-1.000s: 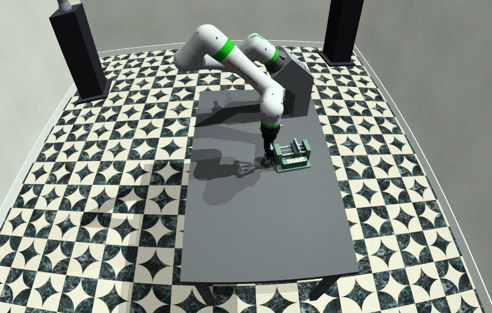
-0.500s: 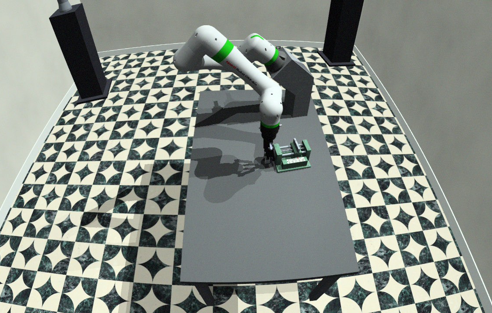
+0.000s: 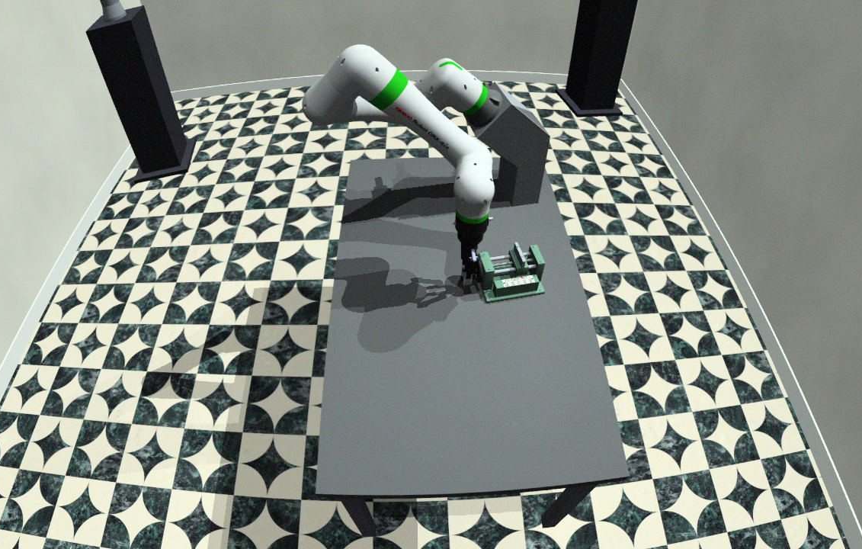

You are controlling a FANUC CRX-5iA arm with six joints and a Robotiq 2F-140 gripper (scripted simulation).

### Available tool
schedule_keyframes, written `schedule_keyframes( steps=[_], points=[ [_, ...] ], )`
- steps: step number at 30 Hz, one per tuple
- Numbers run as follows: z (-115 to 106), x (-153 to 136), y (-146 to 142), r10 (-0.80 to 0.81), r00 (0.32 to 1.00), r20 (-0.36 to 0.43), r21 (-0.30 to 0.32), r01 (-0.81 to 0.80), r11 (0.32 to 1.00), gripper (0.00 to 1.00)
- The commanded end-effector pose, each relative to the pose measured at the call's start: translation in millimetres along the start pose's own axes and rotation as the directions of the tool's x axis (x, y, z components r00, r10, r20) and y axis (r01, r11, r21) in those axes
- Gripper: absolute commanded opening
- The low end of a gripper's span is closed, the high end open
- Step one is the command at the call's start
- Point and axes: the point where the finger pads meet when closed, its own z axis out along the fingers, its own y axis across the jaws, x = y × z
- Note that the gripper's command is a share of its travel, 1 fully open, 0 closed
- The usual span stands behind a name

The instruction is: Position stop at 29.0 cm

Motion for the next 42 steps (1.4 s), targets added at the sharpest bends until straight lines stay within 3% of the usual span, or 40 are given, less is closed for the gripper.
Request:
schedule_keyframes(
  steps=[1,42],
  points=[
    [0.3,-0.1,1.9,0.000,1.000,0.000,0.000,0.000,1.000,0.04],
    [0.6,-0.2,8.0,0.000,1.000,0.000,0.000,0.000,1.000,0.04]
  ],
)
